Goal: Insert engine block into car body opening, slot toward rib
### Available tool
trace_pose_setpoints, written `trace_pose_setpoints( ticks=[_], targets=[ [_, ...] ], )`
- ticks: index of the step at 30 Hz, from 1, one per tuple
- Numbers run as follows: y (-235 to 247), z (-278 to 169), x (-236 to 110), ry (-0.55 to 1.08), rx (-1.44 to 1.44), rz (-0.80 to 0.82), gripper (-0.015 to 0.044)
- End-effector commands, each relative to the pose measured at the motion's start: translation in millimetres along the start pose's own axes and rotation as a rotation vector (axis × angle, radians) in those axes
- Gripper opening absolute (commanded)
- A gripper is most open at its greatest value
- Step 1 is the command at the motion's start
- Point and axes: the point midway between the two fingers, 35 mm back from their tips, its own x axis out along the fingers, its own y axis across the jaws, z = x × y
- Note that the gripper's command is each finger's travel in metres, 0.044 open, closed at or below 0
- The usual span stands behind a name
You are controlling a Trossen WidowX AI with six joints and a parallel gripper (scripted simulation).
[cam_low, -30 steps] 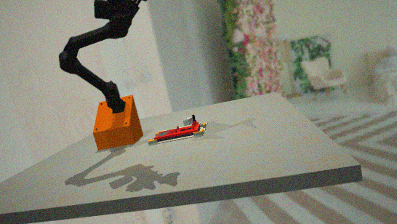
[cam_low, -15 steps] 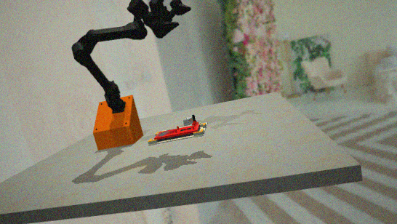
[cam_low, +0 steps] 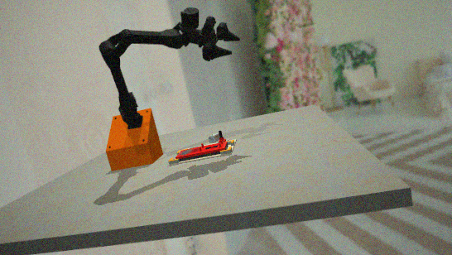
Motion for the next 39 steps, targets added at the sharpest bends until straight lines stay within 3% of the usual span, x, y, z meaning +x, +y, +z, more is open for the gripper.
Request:
trace_pose_setpoints(
  ticks=[1,12,24,34,39],
  targets=[
    [17,-46,6,0.125,-0.032,0.022,0.0440],
    [30,-165,5,0.456,-0.113,-0.020,0.0440],
    [7,-274,-24,0.780,-0.209,-0.194,0.0440],
    [-32,-338,-65,0.991,-0.312,-0.431,0.0440],
    [-40,-345,-74,1.014,-0.328,-0.472,0.0440]
  ],
)
